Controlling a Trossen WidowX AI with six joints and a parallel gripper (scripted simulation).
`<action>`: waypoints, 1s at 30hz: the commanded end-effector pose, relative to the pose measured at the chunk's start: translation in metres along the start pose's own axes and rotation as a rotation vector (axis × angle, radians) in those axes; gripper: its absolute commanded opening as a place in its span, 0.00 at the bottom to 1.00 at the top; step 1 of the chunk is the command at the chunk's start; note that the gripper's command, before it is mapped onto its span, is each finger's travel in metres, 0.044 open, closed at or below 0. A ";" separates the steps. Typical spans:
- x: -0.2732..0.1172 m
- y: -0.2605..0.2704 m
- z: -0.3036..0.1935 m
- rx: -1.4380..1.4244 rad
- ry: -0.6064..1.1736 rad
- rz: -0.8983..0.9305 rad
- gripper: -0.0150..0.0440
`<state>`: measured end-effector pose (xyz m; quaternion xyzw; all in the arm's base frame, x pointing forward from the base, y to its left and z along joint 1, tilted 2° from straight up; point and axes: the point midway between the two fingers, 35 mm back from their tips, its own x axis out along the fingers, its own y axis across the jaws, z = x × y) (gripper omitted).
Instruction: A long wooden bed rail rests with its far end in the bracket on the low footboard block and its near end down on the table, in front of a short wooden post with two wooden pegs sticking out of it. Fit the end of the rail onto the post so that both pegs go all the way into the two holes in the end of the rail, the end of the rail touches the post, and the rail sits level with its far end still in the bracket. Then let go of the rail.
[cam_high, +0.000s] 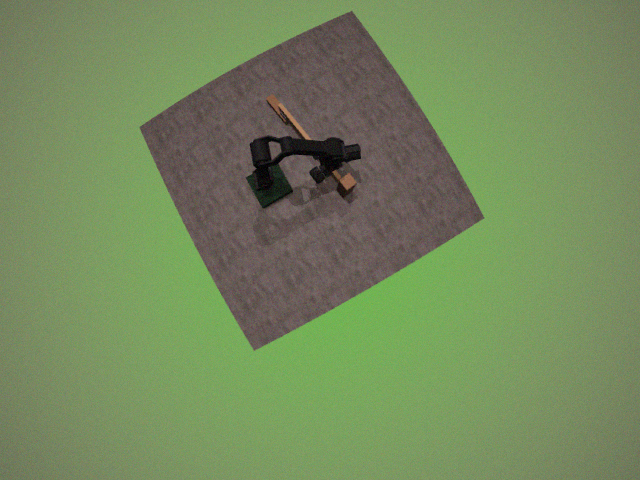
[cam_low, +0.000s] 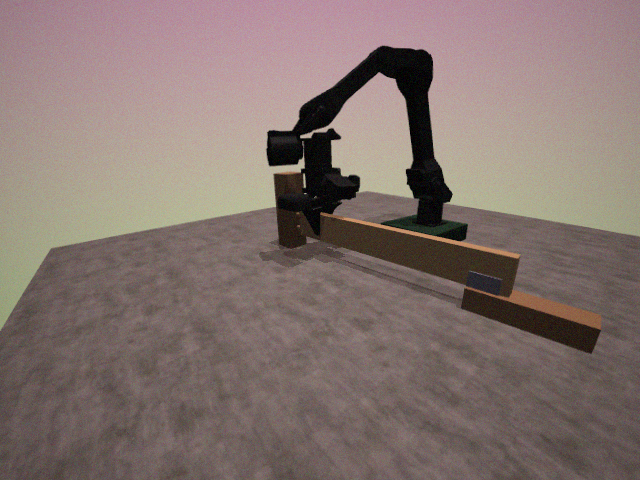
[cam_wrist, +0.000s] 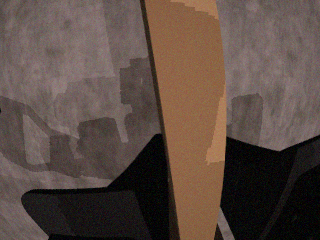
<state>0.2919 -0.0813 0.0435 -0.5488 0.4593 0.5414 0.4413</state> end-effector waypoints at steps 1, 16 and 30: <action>-0.001 -0.001 -0.003 -0.003 0.005 -0.004 0.25; -0.002 -0.001 -0.007 -0.003 0.006 -0.004 0.25; -0.002 -0.001 -0.012 -0.003 0.006 -0.004 0.25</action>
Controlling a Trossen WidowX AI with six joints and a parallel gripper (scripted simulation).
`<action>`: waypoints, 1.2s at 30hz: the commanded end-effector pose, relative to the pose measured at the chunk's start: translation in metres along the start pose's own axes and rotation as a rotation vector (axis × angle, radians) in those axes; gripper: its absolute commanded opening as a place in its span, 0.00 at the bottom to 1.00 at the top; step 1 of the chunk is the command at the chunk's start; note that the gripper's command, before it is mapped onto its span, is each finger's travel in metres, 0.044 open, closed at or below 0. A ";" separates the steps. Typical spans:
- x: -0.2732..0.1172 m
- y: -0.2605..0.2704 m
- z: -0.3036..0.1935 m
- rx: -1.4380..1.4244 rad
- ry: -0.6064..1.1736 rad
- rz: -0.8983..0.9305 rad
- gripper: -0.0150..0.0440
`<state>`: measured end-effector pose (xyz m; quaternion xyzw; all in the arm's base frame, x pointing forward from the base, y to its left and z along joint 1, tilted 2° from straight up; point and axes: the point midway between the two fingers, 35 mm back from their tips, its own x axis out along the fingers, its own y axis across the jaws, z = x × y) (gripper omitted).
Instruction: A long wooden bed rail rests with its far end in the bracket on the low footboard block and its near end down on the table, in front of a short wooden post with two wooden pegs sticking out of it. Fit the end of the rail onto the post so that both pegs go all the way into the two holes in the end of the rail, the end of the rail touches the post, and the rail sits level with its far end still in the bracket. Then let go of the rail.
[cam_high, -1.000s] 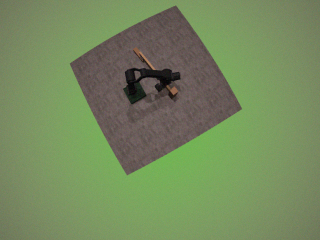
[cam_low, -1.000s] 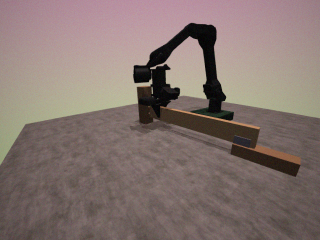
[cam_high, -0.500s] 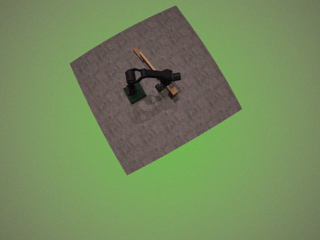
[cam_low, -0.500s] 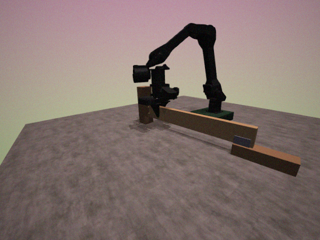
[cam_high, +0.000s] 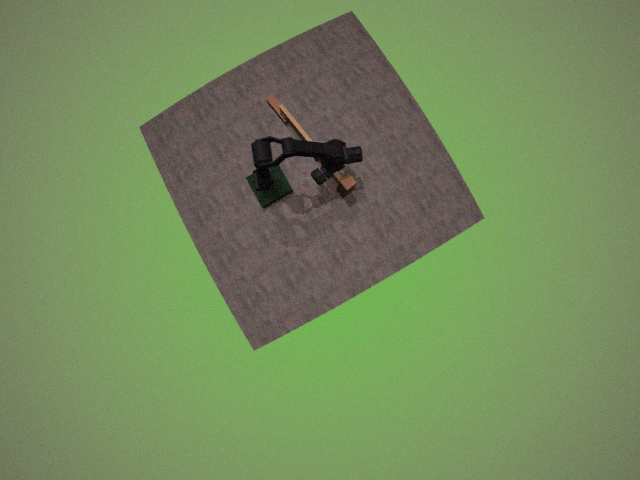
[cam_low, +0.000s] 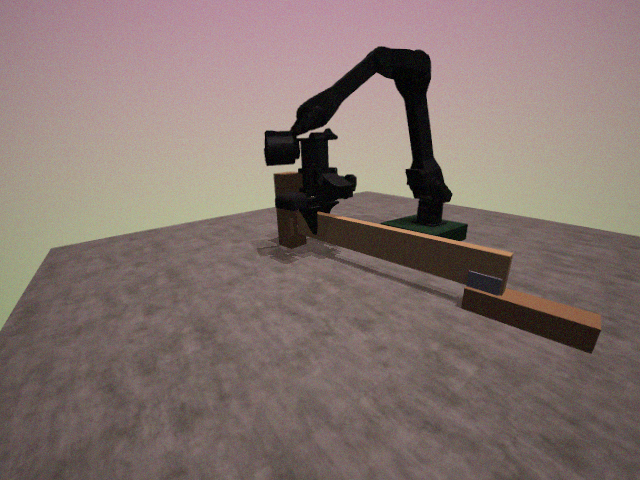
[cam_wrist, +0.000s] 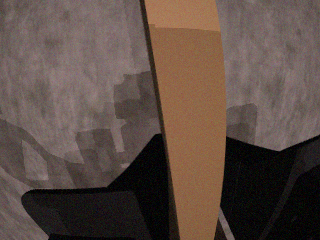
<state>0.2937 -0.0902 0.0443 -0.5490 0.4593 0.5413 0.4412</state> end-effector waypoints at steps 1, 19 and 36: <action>-0.001 -0.001 -0.003 -0.003 0.006 -0.004 0.25; -0.002 -0.001 -0.009 -0.003 0.006 -0.004 0.25; 0.000 0.000 -0.009 0.000 0.001 0.000 0.57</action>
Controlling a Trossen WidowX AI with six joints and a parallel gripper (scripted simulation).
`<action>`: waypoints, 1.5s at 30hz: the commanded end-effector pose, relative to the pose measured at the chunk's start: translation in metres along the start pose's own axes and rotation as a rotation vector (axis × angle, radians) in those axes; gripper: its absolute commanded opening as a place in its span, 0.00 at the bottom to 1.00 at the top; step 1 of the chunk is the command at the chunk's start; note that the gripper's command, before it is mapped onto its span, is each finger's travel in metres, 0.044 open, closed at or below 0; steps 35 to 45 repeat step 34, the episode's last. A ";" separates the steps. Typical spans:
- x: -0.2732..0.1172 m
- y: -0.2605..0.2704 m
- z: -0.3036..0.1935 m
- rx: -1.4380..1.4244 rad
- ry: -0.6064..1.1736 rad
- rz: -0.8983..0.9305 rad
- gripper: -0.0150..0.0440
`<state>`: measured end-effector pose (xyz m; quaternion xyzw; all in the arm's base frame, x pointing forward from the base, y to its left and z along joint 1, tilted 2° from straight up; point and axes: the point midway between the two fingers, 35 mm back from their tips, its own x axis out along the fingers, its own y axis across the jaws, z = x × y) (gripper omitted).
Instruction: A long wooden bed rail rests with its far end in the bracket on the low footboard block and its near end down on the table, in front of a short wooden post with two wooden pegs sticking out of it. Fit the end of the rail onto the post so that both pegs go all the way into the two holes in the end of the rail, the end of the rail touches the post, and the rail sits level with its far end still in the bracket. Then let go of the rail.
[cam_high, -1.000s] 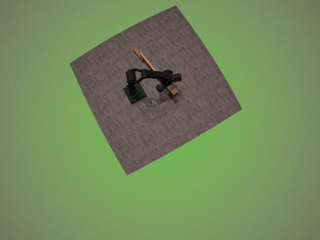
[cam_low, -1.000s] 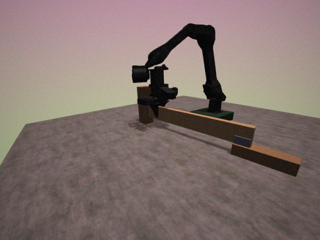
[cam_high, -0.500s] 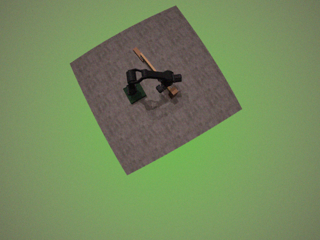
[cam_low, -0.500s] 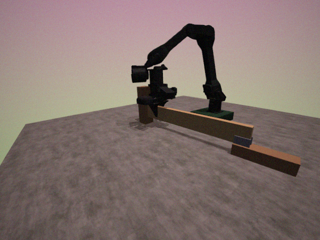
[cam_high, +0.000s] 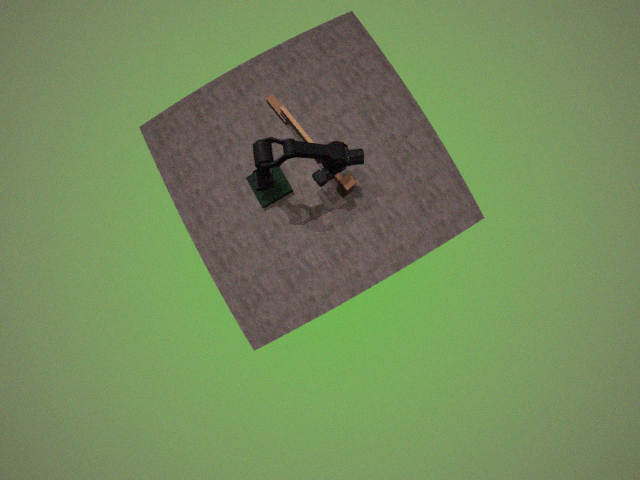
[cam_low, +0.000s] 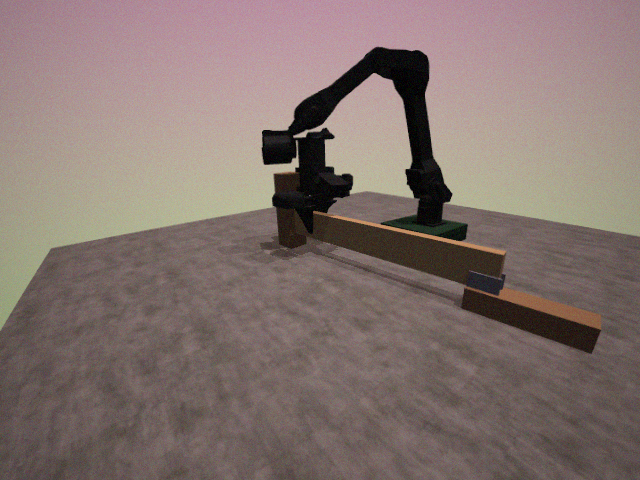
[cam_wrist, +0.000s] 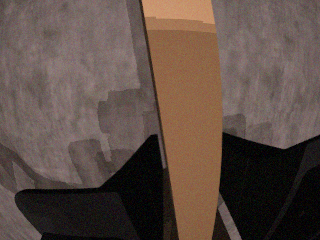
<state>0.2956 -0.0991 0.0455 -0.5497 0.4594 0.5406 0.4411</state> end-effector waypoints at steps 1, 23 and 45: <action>0.001 0.000 0.000 0.000 -0.001 0.001 0.61; -0.029 0.000 0.031 -0.003 0.002 -0.003 1.00; -0.029 0.000 0.031 -0.003 0.002 -0.003 1.00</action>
